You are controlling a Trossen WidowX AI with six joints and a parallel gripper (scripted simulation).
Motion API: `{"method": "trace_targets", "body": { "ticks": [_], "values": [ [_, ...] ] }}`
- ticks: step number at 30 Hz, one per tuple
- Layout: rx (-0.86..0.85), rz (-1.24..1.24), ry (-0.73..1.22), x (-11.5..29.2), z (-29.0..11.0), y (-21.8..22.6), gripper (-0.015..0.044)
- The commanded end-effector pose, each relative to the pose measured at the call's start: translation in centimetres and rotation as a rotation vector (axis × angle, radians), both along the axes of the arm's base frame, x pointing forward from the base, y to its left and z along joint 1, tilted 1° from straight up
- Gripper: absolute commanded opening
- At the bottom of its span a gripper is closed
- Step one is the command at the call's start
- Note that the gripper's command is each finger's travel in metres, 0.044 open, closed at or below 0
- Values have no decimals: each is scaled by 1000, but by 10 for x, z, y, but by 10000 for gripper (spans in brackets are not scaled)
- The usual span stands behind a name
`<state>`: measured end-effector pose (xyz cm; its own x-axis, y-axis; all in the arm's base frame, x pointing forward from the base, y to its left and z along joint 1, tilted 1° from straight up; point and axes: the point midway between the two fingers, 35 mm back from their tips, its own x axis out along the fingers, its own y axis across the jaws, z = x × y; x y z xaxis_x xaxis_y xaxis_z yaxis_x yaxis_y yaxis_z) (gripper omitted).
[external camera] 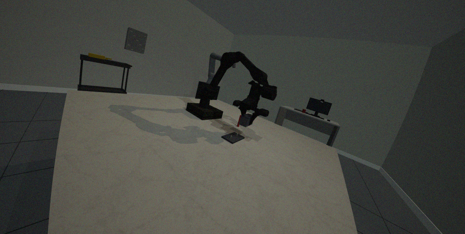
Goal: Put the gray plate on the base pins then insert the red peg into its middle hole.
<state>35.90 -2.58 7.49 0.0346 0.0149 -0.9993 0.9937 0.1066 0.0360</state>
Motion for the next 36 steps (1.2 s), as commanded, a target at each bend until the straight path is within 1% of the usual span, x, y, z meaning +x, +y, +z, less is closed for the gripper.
{"method": "trace_targets", "body": {
  "ticks": [1, 17, 36],
  "values": [
    [3, -13, 2, -4, -6, -10, 0],
    [2, -87, 5, -20, -29, -51, 0],
    [2, -87, 5, -20, -29, -51, 0]
  ]
}}
